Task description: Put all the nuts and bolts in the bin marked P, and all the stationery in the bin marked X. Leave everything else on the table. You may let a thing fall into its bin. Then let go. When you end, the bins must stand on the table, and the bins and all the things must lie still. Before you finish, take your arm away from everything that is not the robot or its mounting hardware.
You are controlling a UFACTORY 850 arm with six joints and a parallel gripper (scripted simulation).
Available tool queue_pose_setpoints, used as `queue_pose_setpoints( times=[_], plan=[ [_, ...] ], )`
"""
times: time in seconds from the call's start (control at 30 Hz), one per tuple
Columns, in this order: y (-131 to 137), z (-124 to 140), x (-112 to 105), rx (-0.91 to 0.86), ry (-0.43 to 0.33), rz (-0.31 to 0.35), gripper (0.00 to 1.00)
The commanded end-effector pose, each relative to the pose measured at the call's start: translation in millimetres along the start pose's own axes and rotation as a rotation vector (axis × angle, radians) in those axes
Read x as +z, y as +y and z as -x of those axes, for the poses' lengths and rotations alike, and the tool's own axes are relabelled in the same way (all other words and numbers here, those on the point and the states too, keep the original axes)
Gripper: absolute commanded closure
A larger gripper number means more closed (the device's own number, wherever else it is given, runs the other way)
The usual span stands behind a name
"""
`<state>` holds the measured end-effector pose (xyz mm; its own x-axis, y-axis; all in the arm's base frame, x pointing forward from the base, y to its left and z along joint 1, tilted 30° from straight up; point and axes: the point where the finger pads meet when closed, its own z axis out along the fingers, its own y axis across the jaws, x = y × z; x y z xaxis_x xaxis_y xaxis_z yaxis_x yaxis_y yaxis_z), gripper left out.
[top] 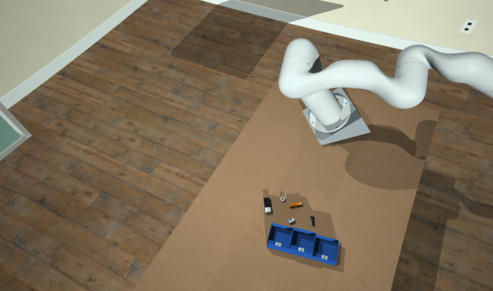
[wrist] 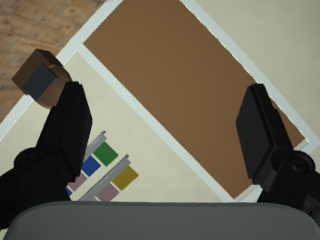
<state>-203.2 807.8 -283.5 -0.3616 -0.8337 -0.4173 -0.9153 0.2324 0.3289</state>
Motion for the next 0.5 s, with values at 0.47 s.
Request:
queue_pose_setpoints(
  times=[0.47],
  plan=[
    [8,49,-32,0.126,-0.034,-0.031,0.93]
  ],
)
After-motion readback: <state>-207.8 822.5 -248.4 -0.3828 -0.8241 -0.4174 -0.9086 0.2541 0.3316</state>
